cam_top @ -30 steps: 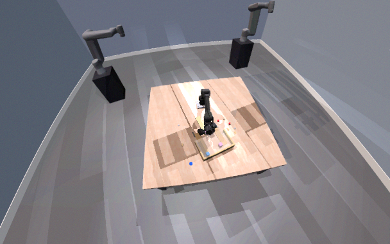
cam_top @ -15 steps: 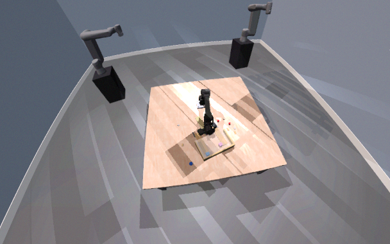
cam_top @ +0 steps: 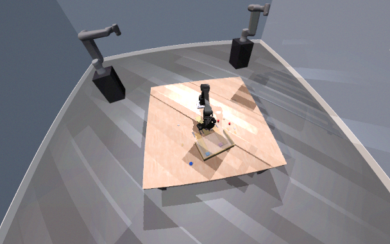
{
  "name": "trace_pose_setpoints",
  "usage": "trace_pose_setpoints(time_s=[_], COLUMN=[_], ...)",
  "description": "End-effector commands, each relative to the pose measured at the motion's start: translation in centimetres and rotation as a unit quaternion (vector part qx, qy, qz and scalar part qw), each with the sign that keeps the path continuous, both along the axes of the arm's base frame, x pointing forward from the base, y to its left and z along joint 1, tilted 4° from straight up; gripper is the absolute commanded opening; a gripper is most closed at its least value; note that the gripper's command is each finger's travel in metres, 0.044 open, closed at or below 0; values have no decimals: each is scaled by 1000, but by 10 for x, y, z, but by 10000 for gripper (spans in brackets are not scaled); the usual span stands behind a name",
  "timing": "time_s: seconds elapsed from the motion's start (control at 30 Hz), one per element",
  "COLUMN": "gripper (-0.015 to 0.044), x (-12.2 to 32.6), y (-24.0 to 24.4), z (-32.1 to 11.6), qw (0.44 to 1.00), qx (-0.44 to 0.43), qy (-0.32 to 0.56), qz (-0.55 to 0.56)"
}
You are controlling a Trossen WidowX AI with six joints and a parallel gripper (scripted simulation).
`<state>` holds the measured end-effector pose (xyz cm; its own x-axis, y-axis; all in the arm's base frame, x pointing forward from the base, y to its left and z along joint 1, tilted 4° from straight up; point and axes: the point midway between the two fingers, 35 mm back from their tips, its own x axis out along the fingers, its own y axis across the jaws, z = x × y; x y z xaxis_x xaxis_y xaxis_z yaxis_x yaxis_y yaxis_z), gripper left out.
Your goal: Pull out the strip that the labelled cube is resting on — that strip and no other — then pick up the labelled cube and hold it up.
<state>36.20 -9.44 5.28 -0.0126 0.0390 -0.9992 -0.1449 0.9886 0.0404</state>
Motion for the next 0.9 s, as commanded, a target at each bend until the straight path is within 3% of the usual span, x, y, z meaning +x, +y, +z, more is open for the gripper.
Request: trace_pose_setpoints(time_s=[0.0,0.7,0.87], gripper=[0,0,0], x=[-15,-65,-64], y=[4,16,15], z=[9,13,36], qw=[1000,1000,1000], qx=[3,3,3], qy=[2,4,4], qz=[1,1,1])
